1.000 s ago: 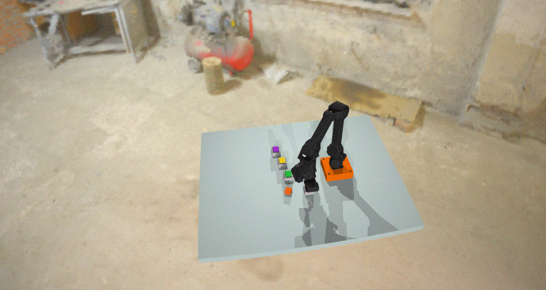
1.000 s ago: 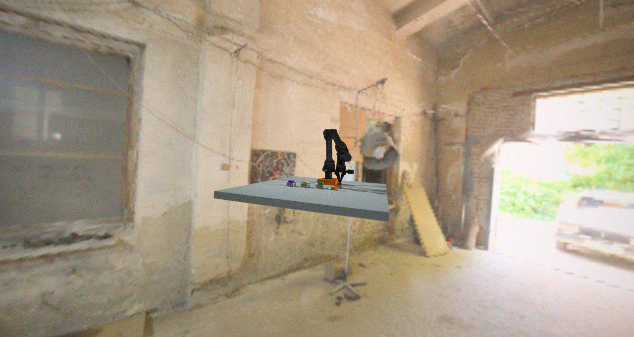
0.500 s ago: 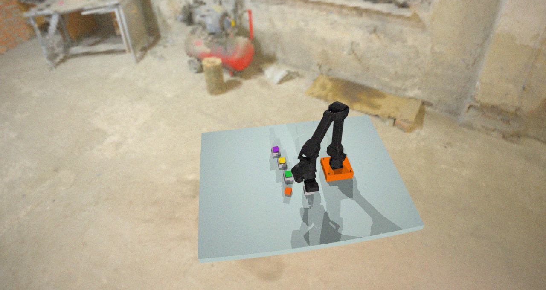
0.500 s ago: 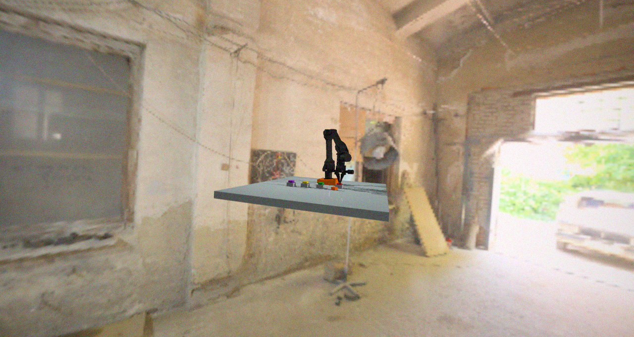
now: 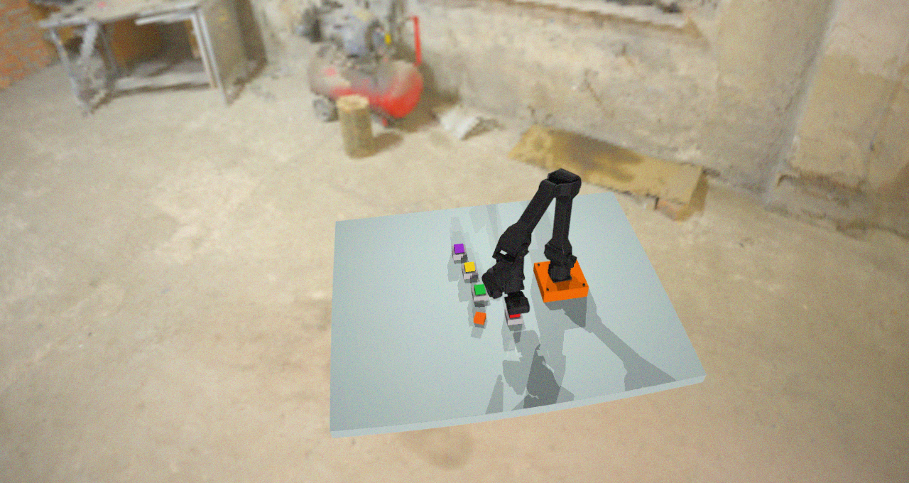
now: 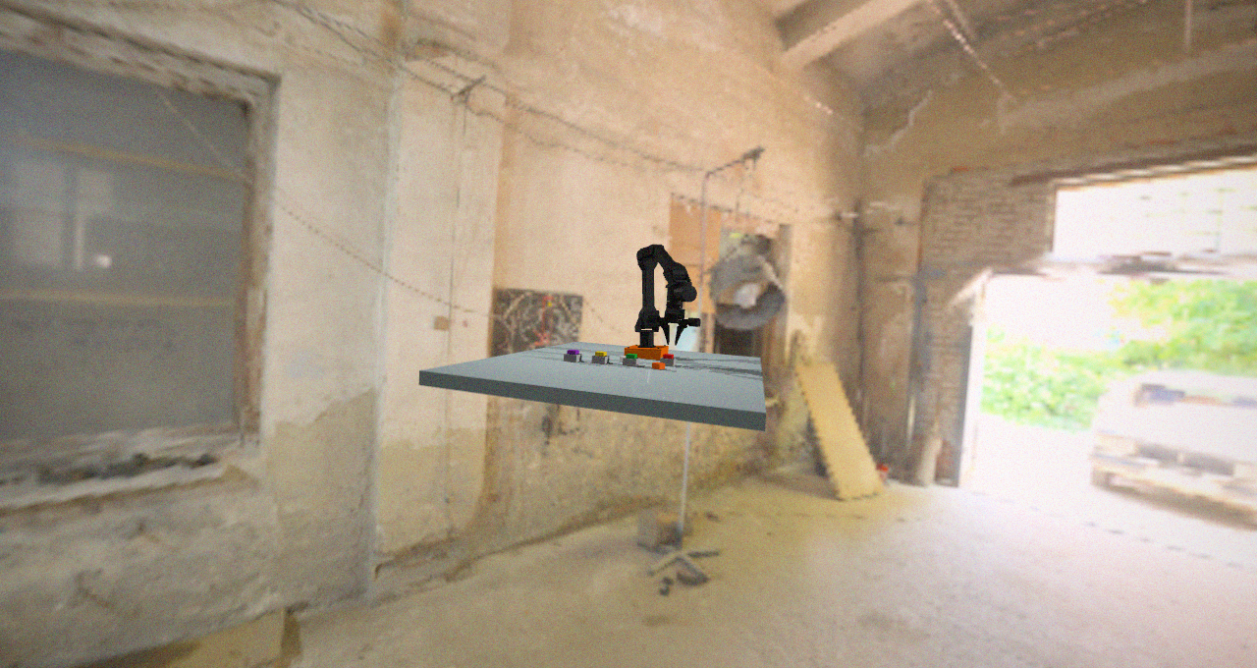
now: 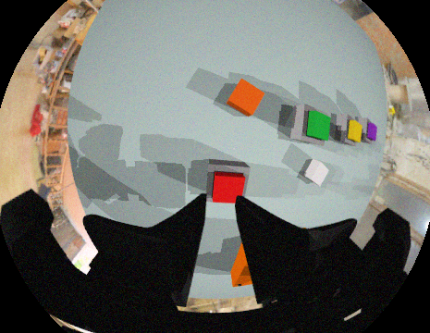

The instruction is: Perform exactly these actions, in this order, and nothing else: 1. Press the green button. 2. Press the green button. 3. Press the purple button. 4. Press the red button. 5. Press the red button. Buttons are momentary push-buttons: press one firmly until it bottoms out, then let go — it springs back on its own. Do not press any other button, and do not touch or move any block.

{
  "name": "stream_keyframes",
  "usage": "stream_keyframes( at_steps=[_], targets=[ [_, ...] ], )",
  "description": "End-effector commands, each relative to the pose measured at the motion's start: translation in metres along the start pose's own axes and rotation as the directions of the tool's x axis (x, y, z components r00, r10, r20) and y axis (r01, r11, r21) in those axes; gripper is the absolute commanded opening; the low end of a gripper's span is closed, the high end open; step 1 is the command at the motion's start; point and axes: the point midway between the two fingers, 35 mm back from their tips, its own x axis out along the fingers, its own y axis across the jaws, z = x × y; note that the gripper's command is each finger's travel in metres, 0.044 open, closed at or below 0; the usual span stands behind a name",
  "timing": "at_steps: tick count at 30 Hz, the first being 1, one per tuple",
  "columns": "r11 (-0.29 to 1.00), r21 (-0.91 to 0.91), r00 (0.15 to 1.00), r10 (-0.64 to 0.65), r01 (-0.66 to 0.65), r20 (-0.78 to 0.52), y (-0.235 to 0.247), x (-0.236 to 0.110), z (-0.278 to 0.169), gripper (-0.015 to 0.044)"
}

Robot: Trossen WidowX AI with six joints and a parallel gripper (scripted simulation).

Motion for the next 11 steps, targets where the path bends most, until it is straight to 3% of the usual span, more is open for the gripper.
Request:
stream_keyframes(
  at_steps=[1,8,11],
  targets=[
    [1.000,0.002,1.000,0.005,-0.005,0.014,0.022,-0.021,0.021,0.0204],
    [1.000,0.002,1.000,0.008,-0.008,0.017,0.062,-0.052,0.050,0.0387],
    [1.000,0.002,1.000,0.008,-0.009,0.017,0.063,-0.053,0.051,0.0400]
  ],
)
